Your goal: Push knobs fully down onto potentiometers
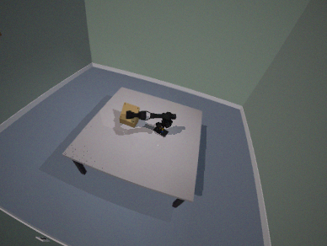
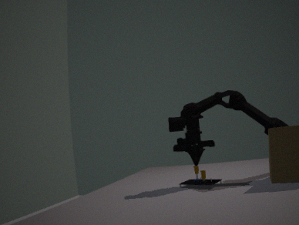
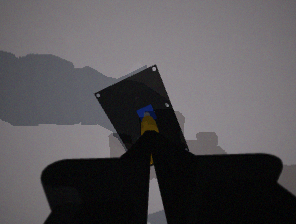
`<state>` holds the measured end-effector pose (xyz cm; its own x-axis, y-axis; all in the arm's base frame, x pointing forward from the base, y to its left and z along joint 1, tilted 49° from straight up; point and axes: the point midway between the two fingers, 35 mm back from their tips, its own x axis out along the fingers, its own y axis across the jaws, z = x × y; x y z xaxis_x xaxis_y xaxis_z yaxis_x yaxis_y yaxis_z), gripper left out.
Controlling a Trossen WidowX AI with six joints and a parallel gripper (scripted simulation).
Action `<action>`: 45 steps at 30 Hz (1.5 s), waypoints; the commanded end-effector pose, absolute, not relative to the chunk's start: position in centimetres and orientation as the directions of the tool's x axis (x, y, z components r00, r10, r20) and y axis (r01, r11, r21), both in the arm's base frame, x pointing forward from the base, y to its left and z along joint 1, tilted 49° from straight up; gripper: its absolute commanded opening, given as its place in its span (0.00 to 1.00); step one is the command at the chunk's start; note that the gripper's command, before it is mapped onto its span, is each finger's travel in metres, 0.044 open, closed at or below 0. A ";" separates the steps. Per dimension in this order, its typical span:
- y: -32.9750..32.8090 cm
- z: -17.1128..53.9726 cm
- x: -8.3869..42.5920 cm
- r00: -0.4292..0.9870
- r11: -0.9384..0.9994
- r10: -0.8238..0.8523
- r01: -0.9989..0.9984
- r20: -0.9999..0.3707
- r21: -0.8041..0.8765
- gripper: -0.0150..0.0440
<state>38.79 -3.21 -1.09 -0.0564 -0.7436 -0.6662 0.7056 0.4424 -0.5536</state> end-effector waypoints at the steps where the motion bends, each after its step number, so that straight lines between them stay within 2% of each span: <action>1: -3.4 -1.2 38.8 -0.056 0.442 -0.748 0.702 -0.662 -0.558 0.25; 45: -4.2 -1.9 38.7 -0.056 0.442 -0.748 0.702 -0.661 -0.559 0.25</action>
